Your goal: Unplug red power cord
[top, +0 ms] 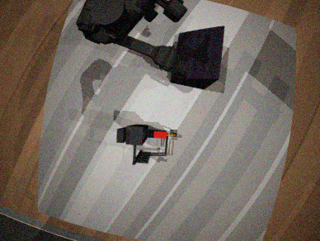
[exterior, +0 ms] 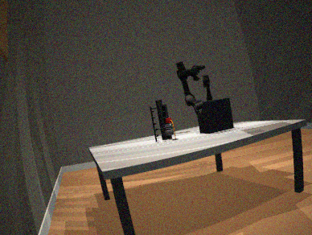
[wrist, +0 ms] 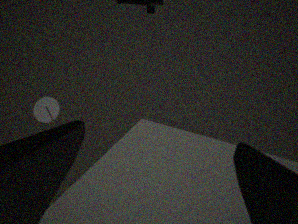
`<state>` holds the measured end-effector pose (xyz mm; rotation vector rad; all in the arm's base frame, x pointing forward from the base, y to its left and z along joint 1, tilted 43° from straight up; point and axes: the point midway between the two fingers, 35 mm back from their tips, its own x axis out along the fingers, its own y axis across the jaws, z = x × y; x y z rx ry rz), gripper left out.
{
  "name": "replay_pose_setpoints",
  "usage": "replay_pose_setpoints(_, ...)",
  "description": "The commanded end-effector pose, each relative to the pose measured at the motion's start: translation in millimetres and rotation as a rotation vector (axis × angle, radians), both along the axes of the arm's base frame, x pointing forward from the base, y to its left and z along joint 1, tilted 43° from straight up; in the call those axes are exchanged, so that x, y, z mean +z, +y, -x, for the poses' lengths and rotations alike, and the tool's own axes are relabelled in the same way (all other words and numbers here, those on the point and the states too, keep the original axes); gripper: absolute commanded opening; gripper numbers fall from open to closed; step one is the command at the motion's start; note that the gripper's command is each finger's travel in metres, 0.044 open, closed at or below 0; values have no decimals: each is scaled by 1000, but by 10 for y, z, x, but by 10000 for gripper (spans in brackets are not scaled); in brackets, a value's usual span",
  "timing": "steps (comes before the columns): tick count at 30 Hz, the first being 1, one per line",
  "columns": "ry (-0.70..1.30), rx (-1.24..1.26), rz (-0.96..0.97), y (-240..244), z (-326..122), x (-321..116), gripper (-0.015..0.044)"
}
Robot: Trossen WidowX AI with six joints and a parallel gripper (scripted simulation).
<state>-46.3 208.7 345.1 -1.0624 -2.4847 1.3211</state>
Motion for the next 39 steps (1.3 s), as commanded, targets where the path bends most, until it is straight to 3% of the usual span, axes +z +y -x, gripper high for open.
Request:
replay_pose_setpoints(1,3,-10,14,15,-19,-15,374)
replay_pose_setpoints(9,168,-503,605,429,-918,-751,164)
replay_pose_setpoints(17,395,-1120,1170,227,-1921,-1631,160)
replay_pose_setpoints(26,606,-1925,1657,-641,-2751,-2447,160)
replay_pose_setpoints(31,623,-2435,1804,-1281,-3033,-2753,160)
replay_pose_setpoints(36,476,-2992,1799,-1955,-3210,-2954,160)
replay_pose_setpoints(39,436,-3077,1779,-2056,-3231,-2975,160)
